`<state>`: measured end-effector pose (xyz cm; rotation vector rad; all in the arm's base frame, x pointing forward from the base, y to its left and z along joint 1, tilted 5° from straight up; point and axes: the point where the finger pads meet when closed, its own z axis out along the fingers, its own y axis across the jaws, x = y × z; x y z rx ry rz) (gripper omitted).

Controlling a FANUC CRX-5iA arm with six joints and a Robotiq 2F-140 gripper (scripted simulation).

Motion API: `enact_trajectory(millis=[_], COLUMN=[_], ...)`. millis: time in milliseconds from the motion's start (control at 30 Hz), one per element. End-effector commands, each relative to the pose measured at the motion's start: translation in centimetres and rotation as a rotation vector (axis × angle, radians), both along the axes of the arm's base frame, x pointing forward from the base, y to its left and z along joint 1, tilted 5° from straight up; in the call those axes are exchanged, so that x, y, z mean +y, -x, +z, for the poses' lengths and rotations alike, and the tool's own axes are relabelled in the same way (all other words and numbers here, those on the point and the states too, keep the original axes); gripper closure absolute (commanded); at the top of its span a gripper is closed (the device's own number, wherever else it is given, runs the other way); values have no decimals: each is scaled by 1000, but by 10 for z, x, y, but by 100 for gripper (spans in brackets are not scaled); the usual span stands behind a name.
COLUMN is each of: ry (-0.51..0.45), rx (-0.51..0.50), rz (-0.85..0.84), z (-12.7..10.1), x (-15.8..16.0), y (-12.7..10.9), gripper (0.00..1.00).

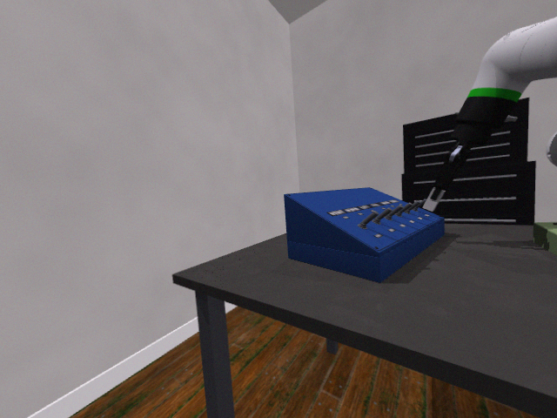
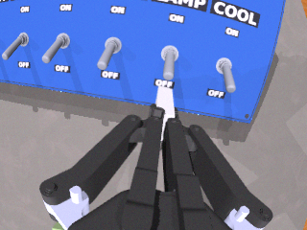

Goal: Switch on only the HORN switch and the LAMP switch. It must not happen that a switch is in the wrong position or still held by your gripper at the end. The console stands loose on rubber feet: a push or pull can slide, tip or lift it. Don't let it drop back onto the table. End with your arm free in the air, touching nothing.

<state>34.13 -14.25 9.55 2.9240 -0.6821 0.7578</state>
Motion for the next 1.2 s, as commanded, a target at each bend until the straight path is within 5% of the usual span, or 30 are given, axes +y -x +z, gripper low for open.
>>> enact_trajectory(millis=[0, 1167], ry=[0, 0], rx=[0, 0], rz=[0, 0], z=[1, 14], x=[-1, -12], y=[-2, -23], gripper=[100, 100])
